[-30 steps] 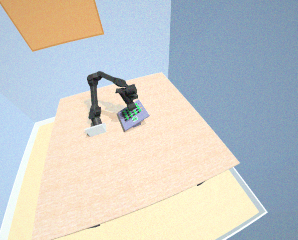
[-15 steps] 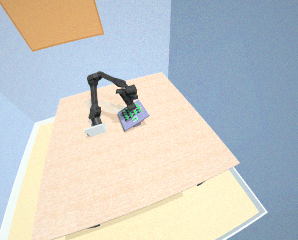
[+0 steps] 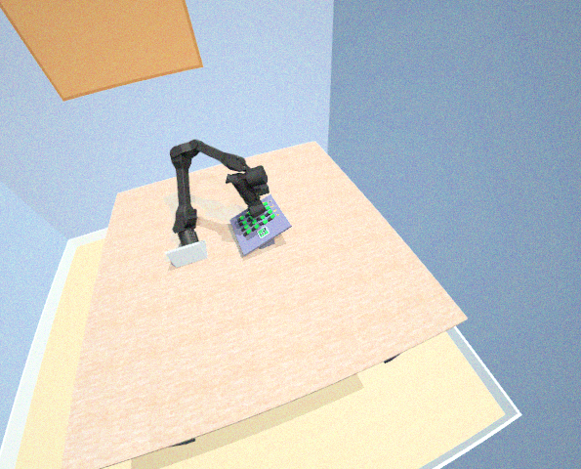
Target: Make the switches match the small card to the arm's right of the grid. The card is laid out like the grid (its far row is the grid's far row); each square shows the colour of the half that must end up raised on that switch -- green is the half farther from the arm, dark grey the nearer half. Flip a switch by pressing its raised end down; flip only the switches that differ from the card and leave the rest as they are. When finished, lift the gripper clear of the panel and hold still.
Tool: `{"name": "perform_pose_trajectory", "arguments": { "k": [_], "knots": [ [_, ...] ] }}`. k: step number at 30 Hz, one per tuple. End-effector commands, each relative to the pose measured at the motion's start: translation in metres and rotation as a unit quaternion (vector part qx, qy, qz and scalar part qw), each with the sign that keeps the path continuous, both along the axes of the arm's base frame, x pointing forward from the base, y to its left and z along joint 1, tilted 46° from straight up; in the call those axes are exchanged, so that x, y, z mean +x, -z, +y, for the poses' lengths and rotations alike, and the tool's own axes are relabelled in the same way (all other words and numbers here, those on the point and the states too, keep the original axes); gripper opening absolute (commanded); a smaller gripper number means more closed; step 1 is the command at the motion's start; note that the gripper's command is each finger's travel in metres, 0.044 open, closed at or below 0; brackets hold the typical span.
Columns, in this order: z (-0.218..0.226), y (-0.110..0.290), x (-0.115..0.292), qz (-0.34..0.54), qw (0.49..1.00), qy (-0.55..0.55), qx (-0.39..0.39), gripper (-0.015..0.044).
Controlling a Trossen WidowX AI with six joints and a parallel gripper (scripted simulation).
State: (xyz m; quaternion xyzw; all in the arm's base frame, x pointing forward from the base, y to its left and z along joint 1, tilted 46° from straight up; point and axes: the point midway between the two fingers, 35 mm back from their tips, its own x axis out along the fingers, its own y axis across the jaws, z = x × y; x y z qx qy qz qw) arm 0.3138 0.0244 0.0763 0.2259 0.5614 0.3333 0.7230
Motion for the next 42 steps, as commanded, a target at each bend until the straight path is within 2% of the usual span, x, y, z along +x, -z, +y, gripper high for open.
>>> {"name": "perform_pose_trajectory", "arguments": {
  "k": [1,33,39,42],
  "knots": [
    [0.001,0.0,0.0,0.0,1.0,0.001,0.002,0.0],
    [0.004,0.003,0.001,0.0,1.0,0.001,0.002,0.0],
    [-0.043,-0.037,-0.01,-0.007,1.0,0.01,0.004,0.0],
    [-0.044,-0.038,-0.011,-0.007,1.0,0.011,0.004,0.0]
  ]
}}
